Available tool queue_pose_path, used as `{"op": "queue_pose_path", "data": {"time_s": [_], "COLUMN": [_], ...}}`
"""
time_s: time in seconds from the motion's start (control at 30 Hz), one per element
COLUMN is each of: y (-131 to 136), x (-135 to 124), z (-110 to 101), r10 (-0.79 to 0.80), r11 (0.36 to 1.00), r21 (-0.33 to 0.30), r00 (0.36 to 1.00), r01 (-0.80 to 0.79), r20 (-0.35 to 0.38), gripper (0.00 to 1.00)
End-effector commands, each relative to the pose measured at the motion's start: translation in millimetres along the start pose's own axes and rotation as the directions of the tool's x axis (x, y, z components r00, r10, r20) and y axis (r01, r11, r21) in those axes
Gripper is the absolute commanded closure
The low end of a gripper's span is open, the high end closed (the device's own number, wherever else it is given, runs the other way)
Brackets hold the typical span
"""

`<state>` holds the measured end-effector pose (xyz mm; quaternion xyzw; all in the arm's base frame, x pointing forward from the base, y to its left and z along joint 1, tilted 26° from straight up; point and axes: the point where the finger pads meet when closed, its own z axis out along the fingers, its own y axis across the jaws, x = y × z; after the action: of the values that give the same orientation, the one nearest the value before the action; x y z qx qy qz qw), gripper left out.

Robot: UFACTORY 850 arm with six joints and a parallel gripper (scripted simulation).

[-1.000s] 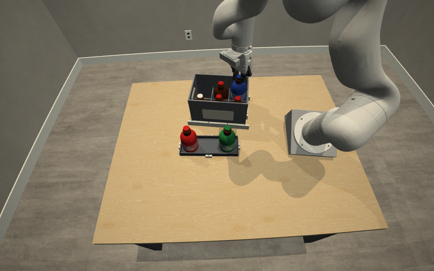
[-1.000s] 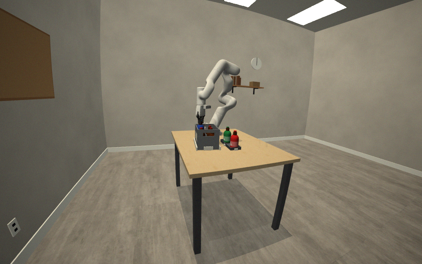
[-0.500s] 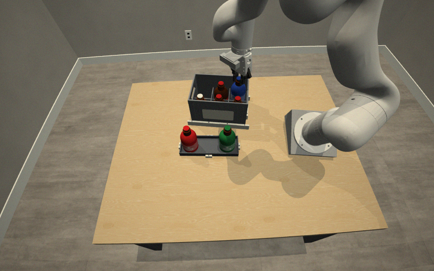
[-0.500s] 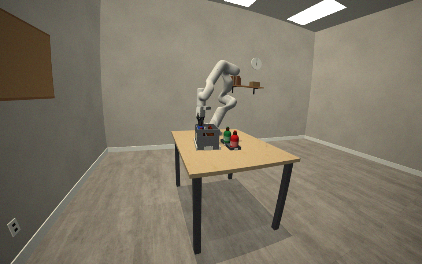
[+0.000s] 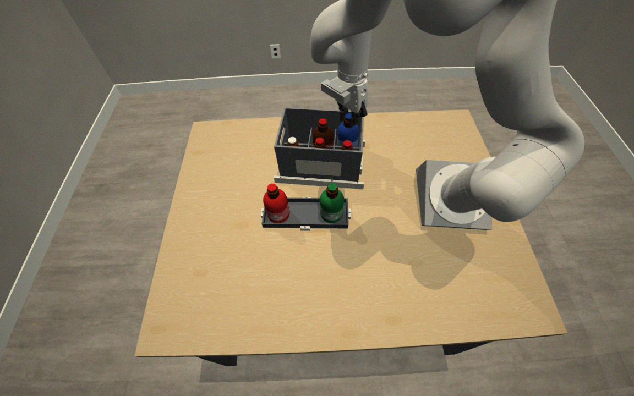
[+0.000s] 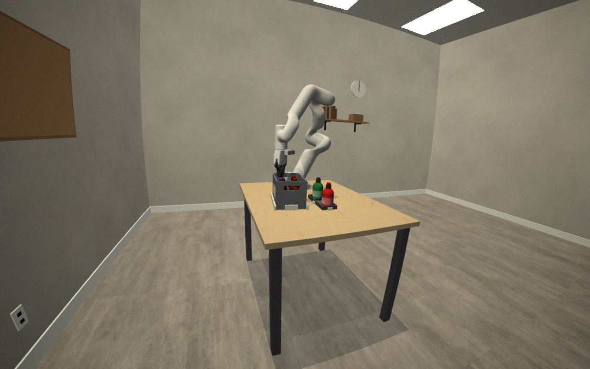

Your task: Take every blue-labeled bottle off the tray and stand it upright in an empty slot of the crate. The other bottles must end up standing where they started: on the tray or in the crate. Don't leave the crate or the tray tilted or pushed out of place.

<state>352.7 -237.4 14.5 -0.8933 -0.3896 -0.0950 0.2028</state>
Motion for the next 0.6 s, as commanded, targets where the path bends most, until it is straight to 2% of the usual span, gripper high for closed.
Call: {"op": "queue_pose_path", "data": {"time_s": [0.0, 0.57], "y": [0.9, 0.9], "x": [0.1, 0.0], "z": [1.3, 6.6], "r10": [0.0, 0.0], "r11": [1.0, 1.0], "r21": [-0.002, -0.002], "r00": [1.0, 1.0], "r01": [0.0, 0.0], "r20": [0.0, 0.0], "gripper": [1.0, 1.0]}}
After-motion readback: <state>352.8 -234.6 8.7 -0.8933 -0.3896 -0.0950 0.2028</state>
